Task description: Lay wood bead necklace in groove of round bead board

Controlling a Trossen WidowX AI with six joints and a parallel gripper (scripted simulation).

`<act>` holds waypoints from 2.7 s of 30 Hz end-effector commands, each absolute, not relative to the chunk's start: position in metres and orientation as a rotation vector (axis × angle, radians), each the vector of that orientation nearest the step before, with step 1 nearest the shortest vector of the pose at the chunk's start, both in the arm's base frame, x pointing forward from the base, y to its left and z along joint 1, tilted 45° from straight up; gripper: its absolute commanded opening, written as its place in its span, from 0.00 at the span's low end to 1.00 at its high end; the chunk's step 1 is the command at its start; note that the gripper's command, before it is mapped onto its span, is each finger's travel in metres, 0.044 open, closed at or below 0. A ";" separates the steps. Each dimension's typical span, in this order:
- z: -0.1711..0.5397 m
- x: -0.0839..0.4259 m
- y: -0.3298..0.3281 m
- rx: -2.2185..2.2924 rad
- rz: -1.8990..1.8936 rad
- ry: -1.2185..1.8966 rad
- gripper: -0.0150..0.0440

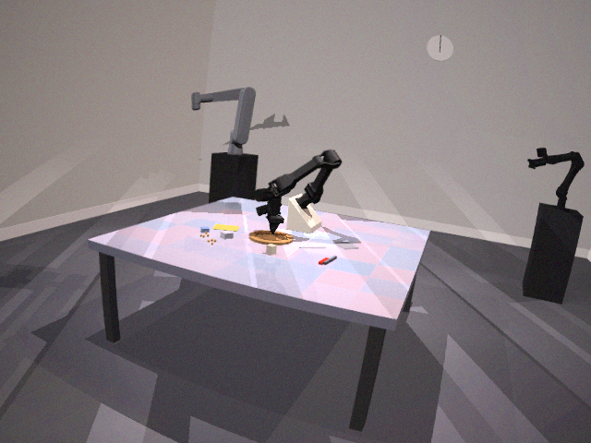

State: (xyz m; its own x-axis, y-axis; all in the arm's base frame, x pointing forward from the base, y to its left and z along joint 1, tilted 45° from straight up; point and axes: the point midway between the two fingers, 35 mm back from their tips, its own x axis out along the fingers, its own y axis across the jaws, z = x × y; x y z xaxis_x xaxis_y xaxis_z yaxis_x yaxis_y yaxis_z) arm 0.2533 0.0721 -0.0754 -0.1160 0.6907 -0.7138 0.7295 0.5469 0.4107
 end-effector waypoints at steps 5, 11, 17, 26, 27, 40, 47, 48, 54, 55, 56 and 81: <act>-0.075 0.253 0.073 1.168 -0.048 1.834 0.25; -0.075 0.253 0.073 1.168 -0.048 1.834 0.25; -0.075 0.253 0.073 1.168 -0.048 1.834 0.25; -0.072 0.253 0.070 1.173 -0.051 1.840 0.25; -0.071 0.252 0.069 1.174 -0.051 1.842 0.25; -0.066 0.262 0.075 1.175 -0.051 1.842 0.25; -0.067 0.262 0.076 1.175 -0.051 1.842 0.25; -0.068 0.261 0.077 1.175 -0.051 1.842 0.25; -0.067 0.262 0.075 1.172 -0.052 1.839 0.43; -0.067 0.262 0.075 1.172 -0.052 1.839 0.48; -0.067 0.262 0.075 1.172 -0.052 1.839 0.52; -0.066 0.261 0.074 1.175 -0.051 1.842 1.00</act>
State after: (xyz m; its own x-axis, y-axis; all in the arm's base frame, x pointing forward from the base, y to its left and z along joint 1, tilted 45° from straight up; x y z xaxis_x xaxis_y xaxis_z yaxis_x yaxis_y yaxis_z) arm 0.2606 0.0742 -0.0667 -0.1221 0.6942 -0.7094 0.7358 0.5429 0.4047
